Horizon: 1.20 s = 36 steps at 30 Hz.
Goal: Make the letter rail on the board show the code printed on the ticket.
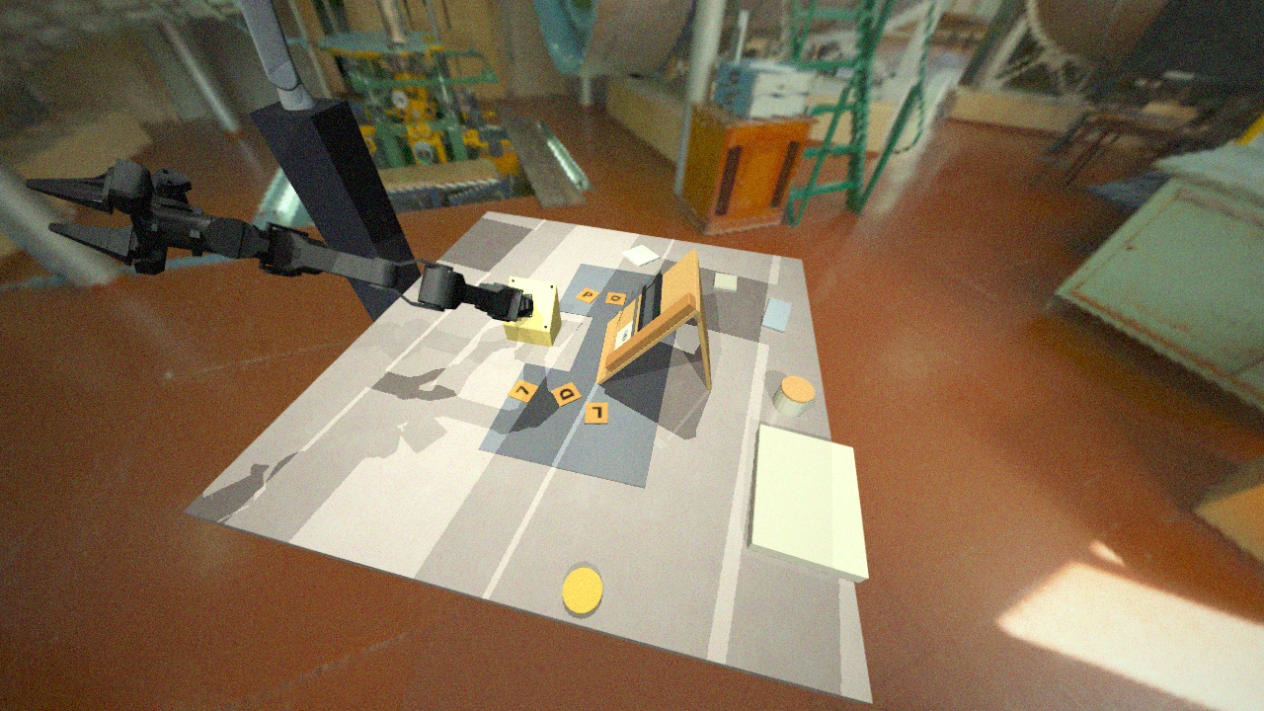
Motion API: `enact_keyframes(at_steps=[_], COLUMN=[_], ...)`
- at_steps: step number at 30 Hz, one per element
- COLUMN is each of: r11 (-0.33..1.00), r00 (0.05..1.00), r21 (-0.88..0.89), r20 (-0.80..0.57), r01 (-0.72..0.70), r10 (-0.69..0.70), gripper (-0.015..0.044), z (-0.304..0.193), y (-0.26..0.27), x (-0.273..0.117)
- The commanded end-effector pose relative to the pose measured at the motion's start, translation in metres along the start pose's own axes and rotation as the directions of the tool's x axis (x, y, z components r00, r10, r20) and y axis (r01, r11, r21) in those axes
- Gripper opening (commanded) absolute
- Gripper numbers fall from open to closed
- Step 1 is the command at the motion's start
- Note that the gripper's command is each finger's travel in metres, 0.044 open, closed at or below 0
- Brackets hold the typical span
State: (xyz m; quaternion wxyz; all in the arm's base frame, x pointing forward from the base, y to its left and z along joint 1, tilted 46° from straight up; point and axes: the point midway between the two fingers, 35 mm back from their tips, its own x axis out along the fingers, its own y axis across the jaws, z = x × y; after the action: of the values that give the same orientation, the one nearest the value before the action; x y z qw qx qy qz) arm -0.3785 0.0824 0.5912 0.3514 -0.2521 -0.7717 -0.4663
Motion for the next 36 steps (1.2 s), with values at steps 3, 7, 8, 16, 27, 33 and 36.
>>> enact_keyframes(at_steps=[3, 7, 8, 16, 27, 33, 36], r11=[0.996, 0.953, 0.935, 0.710, 0.362, 0.241, 0.209], r00=[0.998, 0.966, 0.952, 0.784, 0.348, 0.056, -0.093], r21=[-0.084, -0.297, -0.345, -0.614, -0.495, -0.215, -0.040], r20=[0.070, 0.258, 0.303, 0.604, 0.848, 0.844, 0.804], r01=[0.006, 0.061, 0.082, 0.345, 0.790, 0.946, 0.977], r10=[0.000, 0.019, 0.028, 0.141, 0.400, 0.534, 0.587], gripper=[0.0440, 0.0440, 0.0440, 0.0440, 0.0440, 0.0440, 0.0440], z=[0.022, 0.080, 0.093, 0.176, 0.234, 0.229, 0.217], y=[0.008, 0.032, 0.039, 0.103, 0.195, 0.236, 0.252], x=[-0.007, -0.032, -0.040, -0.120, -0.276, -0.373, -0.421])
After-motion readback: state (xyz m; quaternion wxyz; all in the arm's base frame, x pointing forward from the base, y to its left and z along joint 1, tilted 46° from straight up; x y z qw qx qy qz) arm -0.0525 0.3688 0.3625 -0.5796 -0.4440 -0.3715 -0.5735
